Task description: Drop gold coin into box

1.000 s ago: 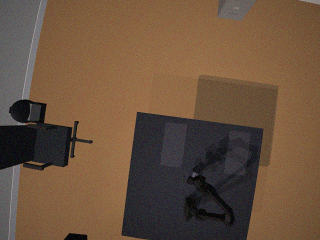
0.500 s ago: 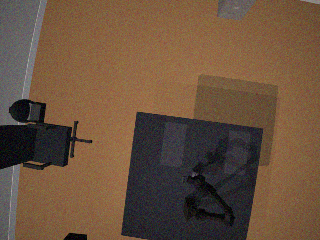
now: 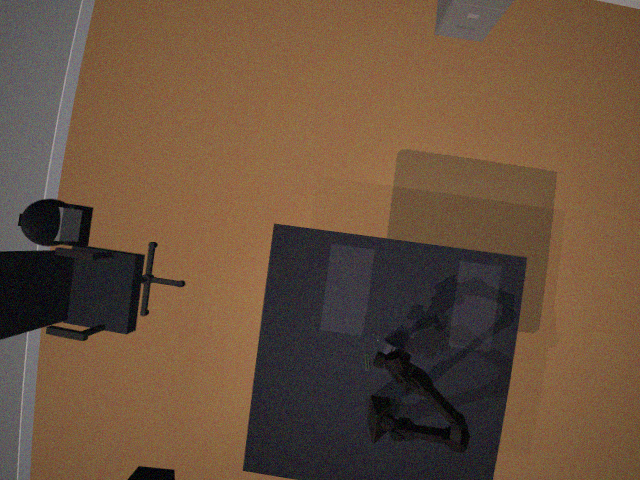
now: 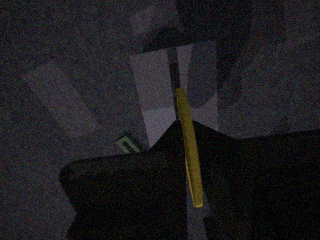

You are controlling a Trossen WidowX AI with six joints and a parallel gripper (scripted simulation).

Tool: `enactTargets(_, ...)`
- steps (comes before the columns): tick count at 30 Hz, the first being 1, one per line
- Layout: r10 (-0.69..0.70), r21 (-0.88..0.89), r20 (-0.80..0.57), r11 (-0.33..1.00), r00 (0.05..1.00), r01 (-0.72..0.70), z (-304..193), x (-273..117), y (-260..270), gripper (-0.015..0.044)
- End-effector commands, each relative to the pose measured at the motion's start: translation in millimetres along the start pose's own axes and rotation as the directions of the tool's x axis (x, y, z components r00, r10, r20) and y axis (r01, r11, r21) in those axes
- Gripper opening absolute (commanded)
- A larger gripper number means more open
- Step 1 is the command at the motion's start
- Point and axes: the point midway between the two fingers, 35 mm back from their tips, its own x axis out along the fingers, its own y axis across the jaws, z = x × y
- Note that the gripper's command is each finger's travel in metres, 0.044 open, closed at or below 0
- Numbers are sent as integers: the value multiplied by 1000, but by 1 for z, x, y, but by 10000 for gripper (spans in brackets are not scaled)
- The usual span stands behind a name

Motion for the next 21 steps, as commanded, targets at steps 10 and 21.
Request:
enactTargets(10, -4, -9, 0, 1000, 1000, 4, -1, 6, 0, 0)
enactTargets(21, -4, -9, 0, 1000, 1000, 4, -1, 11, 0, 0)
